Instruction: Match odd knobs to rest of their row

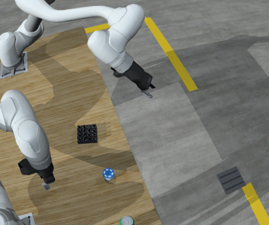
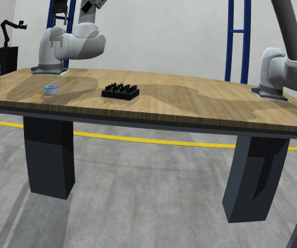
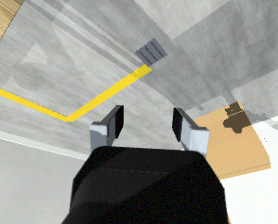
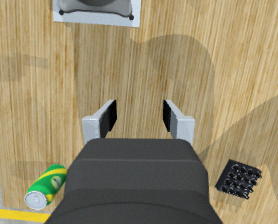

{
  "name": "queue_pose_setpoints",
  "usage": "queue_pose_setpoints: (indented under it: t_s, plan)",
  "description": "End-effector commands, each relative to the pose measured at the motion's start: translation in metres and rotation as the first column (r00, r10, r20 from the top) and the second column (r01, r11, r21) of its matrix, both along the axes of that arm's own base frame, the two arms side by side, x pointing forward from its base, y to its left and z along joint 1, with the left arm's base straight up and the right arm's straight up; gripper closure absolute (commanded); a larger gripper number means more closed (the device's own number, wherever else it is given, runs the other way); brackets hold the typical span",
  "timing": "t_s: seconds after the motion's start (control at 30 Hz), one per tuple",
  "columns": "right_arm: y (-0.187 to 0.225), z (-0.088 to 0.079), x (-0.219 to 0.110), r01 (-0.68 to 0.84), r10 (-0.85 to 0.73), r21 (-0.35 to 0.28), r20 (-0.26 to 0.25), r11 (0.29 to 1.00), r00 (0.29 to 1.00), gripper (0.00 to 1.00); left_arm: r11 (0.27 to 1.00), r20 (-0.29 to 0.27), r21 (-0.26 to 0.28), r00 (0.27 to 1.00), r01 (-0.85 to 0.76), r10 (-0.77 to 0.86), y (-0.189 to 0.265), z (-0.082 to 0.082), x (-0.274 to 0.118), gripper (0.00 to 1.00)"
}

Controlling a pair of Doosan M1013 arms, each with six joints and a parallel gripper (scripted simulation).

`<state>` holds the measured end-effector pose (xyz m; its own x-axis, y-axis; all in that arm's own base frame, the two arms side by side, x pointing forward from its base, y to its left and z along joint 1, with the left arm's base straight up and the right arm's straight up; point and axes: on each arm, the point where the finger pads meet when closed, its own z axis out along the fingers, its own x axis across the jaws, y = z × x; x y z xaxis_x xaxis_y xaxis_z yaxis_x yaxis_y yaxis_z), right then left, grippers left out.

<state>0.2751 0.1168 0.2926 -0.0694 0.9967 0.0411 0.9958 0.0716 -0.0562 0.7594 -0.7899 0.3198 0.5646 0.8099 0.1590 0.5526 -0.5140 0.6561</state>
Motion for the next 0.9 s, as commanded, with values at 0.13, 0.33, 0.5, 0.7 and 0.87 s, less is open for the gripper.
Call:
queue_pose_setpoints:
  t_s: [0.13,0.33,0.5,0.7,0.87]
  plan:
    - [0.000,0.000,0.000,0.000,0.000,0.001,0.001,1.000,1.000,0.00,0.990,-0.049,0.054,0.990,-0.132,0.135,0.118,-0.019,0.069,0.00]
    - [0.000,0.000,0.000,0.000,0.000,0.001,0.001,1.000,1.000,0.00,0.974,-0.082,0.087,0.972,-0.211,0.218,0.201,-0.033,0.104,0.00]
    - [0.000,0.000,0.000,0.000,0.000,0.001,0.001,1.000,1.000,0.00,0.940,-0.127,0.134,0.935,-0.315,0.332,0.283,-0.046,0.129,0.00]
    - [0.000,0.000,0.000,0.000,0.000,0.001,0.001,1.000,1.000,0.00,0.876,-0.187,0.196,0.860,-0.440,0.474,0.385,-0.061,0.147,0.00]
    - [0.000,0.000,0.000,0.000,0.000,0.001,0.001,1.000,1.000,0.00,0.850,-0.208,0.217,0.827,-0.481,0.521,0.461,-0.072,0.156,0.00]
